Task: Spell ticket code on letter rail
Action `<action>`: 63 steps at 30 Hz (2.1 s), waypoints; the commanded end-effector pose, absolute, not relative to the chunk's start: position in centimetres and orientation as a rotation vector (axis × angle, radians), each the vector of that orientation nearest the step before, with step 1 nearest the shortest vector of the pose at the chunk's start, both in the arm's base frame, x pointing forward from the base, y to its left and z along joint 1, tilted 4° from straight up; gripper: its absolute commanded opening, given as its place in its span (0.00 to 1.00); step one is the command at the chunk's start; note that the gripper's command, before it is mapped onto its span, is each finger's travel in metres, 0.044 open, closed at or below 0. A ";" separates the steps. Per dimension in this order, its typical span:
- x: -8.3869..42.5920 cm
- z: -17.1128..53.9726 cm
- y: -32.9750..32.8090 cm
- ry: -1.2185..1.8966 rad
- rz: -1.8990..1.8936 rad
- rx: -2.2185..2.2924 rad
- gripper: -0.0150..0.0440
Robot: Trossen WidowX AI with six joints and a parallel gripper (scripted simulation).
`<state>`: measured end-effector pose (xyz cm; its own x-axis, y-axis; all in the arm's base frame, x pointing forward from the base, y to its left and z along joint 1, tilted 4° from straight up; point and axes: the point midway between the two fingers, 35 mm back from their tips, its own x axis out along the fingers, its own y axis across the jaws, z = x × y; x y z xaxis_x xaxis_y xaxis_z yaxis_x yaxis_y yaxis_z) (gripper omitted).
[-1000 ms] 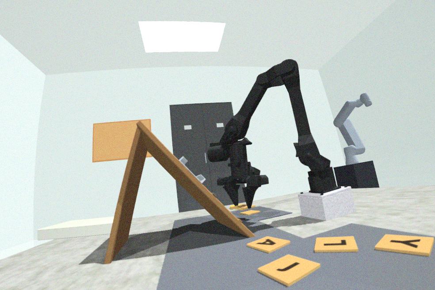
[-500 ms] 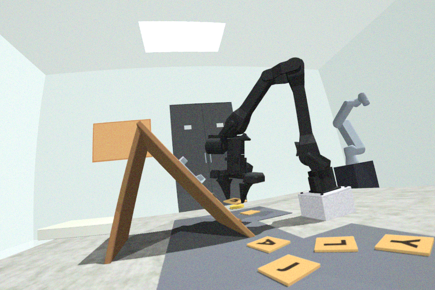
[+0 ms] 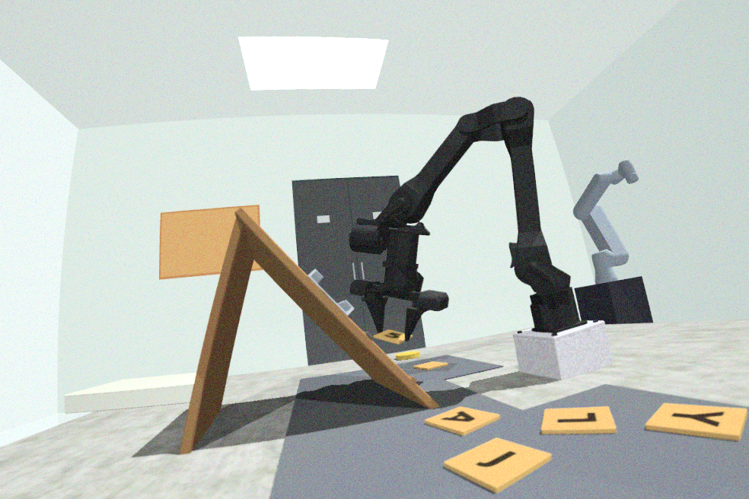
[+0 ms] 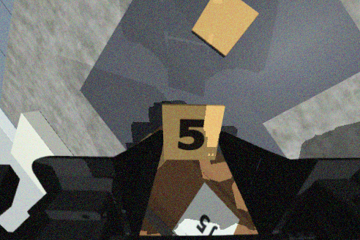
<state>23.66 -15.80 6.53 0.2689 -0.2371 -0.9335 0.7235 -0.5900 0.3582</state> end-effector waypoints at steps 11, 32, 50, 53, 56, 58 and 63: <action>25.3 9.1 -15.8 0.451 -1.292 1.535 0.25; 28.0 12.9 -14.0 0.491 -1.032 1.255 0.25; 30.4 16.0 -8.1 0.570 -0.708 0.930 0.25; 30.7 16.5 -7.0 0.576 -0.654 0.874 0.25; 30.9 17.0 -5.9 0.577 -0.606 0.819 0.25; 31.0 17.4 -5.2 0.576 -0.574 0.783 0.25; 31.2 18.1 -3.4 0.576 -0.496 0.703 0.25</action>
